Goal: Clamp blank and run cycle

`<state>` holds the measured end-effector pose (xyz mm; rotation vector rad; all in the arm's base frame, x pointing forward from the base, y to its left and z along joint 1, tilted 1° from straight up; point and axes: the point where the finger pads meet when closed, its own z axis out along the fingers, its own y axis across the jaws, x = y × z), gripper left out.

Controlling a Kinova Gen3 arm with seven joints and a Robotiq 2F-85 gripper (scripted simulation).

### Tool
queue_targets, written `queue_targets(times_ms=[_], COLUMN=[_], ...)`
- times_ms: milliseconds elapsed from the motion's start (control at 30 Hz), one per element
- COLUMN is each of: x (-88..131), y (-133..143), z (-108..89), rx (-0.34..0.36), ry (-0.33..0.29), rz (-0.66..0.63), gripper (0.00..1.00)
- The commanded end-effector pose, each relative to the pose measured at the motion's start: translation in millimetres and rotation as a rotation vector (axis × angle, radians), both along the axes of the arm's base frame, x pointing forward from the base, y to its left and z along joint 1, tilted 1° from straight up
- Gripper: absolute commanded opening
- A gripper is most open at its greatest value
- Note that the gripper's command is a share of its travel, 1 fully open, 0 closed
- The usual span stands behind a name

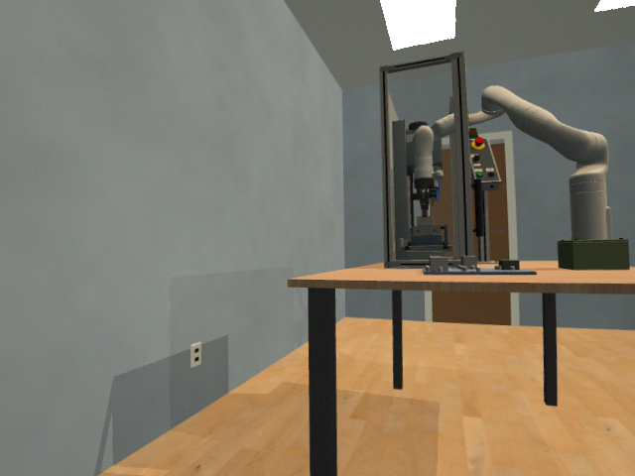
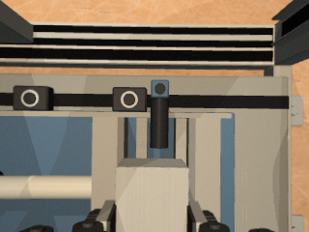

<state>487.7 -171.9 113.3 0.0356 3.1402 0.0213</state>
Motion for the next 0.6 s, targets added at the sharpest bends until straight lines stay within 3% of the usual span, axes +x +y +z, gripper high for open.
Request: queue_targets(times_ms=[0, 567], x=[0.4, 0.4], y=[0.9, 0.4], z=[-1.7, -3.4], rx=[-0.003, -0.003], ry=[-0.001, -0.001], rz=[0.004, 0.004], gripper=[0.1, 0.1])
